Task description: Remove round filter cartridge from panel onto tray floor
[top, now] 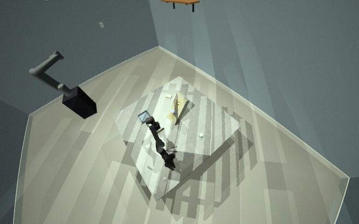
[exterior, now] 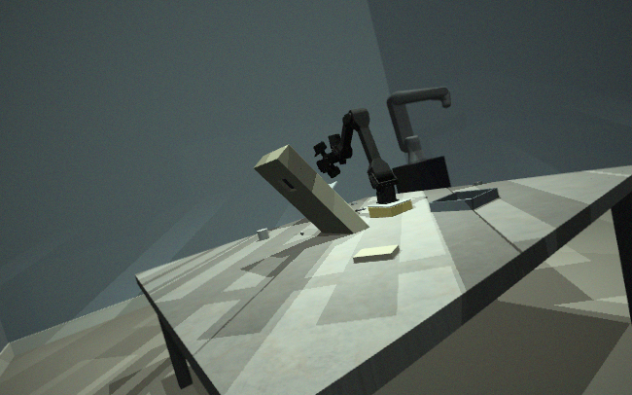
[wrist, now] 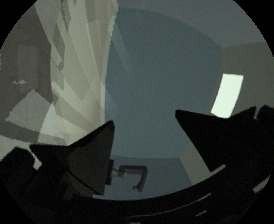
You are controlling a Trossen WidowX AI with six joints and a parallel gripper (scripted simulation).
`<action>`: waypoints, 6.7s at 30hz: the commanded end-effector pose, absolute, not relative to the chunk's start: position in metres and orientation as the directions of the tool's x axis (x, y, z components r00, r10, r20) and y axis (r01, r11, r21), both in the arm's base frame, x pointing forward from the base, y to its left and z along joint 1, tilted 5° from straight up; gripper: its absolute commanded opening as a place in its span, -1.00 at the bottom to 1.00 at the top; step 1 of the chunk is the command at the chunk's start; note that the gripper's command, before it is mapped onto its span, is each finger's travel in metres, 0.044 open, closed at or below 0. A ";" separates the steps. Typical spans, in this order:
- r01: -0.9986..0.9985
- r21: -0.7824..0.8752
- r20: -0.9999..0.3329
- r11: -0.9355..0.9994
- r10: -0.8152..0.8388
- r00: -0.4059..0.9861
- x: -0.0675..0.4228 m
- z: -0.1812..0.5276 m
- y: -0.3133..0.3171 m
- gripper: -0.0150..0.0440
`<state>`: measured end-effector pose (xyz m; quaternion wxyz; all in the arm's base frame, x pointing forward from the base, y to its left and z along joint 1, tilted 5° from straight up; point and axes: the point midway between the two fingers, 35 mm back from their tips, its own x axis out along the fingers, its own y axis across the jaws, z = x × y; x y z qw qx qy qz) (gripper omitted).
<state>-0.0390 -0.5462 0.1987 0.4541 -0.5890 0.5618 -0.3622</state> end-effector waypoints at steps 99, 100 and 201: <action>-0.472 -0.777 -0.571 -0.417 0.153 0.806 0.324 0.215 0.026 -0.16; -0.472 -0.777 -0.571 -0.417 0.153 0.806 0.324 0.215 0.026 -0.16; -0.540 -0.817 -0.571 -0.201 0.153 0.807 0.339 0.204 0.028 -0.49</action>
